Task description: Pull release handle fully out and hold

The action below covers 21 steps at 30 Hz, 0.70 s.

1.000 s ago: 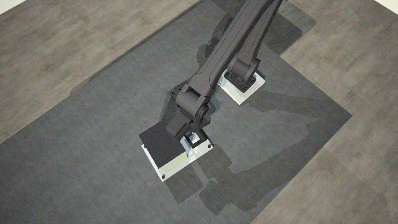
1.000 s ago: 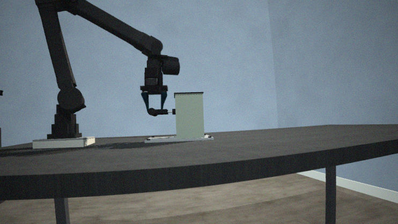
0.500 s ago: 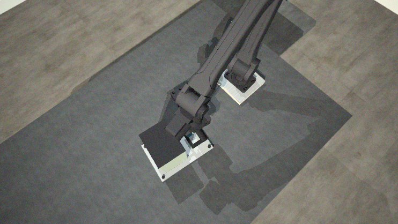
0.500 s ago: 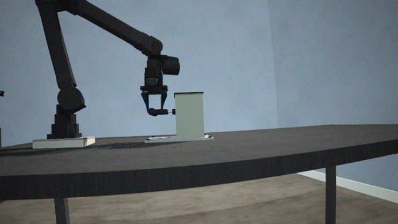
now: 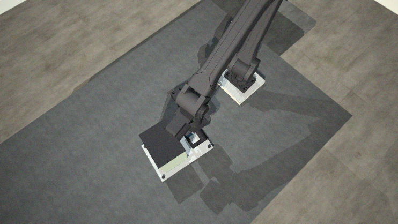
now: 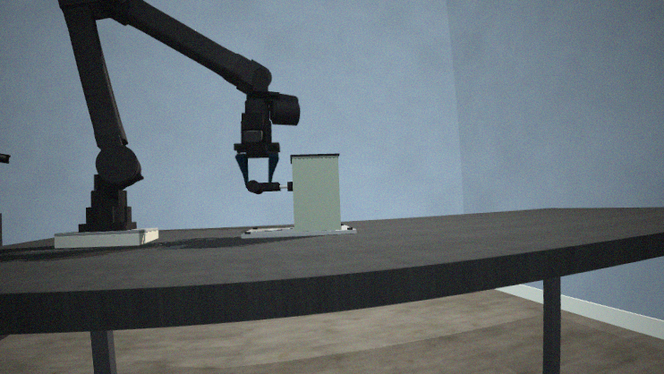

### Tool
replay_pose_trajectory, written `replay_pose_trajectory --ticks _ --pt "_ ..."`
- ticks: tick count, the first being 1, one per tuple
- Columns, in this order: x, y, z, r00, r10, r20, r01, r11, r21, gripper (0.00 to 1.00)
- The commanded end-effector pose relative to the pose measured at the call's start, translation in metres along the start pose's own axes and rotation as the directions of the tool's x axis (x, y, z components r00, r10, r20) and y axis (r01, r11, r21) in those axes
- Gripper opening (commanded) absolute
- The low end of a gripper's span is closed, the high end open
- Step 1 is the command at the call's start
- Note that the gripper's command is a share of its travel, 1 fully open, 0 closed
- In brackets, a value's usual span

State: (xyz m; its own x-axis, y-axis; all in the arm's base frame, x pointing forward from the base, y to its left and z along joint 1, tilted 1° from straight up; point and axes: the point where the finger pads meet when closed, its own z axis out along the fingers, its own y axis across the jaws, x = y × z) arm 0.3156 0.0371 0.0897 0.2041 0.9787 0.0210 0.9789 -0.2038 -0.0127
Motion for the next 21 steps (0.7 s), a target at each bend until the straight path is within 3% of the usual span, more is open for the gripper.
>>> replay_pose_trajectory --ticks 1,8,9,20,21 --pt "0.0064 0.0022 0.0027 1.0 -0.006 -0.003 0.006 1.0 0.002 0.52" --pt "0.0064 0.0022 0.0027 1.0 -0.006 -0.003 0.006 1.0 0.002 0.52" --pt "0.0064 0.0022 0.0027 1.0 -0.006 -0.003 0.006 1.0 0.002 0.0" --pt "0.0064 0.0065 0.0018 1.0 -0.005 -0.003 0.005 1.0 -0.01 0.0" --pt "0.0064 0.0022 0.0026 1.0 -0.005 -0.003 0.005 1.0 0.002 0.0"
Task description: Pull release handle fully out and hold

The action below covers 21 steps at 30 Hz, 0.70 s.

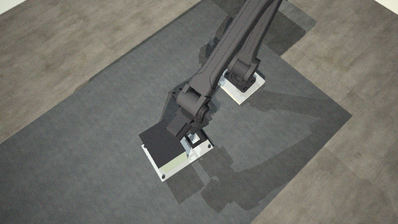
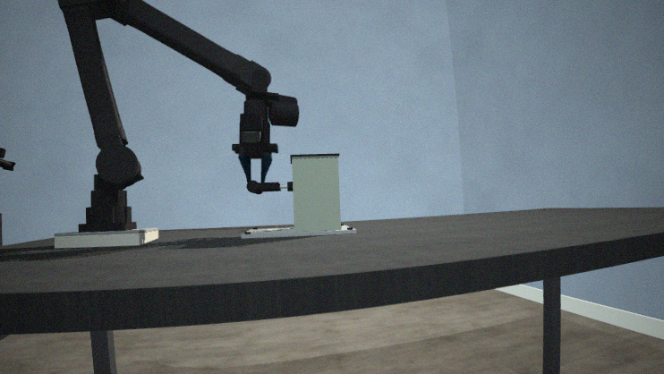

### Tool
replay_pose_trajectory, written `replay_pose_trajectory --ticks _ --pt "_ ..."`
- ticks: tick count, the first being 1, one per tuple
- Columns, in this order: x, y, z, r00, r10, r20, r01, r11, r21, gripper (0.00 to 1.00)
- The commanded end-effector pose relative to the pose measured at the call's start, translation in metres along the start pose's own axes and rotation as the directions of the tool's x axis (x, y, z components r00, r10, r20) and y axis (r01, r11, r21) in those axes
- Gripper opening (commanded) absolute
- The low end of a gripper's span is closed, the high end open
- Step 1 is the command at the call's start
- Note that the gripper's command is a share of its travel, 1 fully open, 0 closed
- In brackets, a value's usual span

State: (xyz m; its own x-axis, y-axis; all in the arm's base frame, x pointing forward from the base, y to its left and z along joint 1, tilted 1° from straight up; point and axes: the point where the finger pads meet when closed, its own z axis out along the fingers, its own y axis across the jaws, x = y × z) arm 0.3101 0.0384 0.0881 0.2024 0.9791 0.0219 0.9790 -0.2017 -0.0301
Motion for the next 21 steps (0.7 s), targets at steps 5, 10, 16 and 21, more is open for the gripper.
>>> replay_pose_trajectory --ticks 5,10,16,21 --pt "0.0063 0.0079 0.0008 1.0 -0.004 -0.002 0.004 1.0 -0.015 0.0" --pt "0.0063 0.0079 0.0008 1.0 -0.004 -0.002 0.004 1.0 -0.015 0.0" --pt "0.0063 0.0079 0.0008 1.0 -0.004 -0.002 0.004 1.0 -0.015 0.0" --pt "0.0063 0.0079 0.0008 1.0 -0.004 -0.002 0.004 1.0 -0.015 0.0"
